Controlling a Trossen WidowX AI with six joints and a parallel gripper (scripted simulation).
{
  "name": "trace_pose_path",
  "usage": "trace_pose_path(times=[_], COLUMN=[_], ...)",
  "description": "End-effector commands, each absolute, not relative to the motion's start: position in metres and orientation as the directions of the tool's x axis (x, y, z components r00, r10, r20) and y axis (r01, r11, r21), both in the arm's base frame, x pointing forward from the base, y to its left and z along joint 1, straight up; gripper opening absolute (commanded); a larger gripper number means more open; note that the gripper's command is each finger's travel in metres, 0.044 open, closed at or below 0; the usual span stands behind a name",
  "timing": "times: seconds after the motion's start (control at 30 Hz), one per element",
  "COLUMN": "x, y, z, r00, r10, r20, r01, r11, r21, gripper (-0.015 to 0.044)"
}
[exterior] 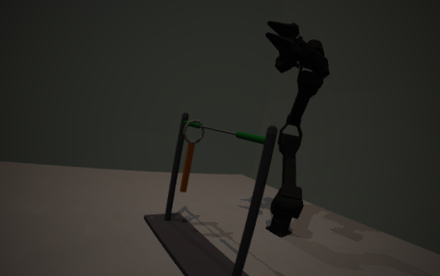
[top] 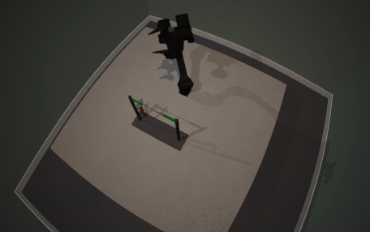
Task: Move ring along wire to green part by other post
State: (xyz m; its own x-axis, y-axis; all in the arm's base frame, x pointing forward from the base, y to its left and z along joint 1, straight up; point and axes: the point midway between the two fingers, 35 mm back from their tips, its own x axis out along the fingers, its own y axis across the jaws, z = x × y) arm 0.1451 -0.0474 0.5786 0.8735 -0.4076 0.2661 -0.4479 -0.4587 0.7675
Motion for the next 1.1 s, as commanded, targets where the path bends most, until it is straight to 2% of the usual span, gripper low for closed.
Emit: trace_pose_path(times=[0.0, 0.13, 0.27, 0.63, 1.07], x=[0.145, 0.153, 0.17, 0.224, 0.278], y=[-0.047, -0.041, -0.031, -0.025, -0.062], z=[0.579, 0.576, 0.569, 0.533, 0.461], r00=[0.873, 0.867, 0.859, 0.865, 0.908], r10=[-0.408, -0.405, -0.395, -0.355, -0.325], r20=[0.267, 0.291, 0.326, 0.354, 0.264], r01=[-0.448, -0.448, -0.434, -0.3, -0.034], r11=[-0.456, -0.379, -0.224, 0.2, 0.571], r21=[0.769, 0.809, 0.872, 0.933, 0.82], gripper=[0.0374, 0.0269, 0.0164, 0.016, 0.016])
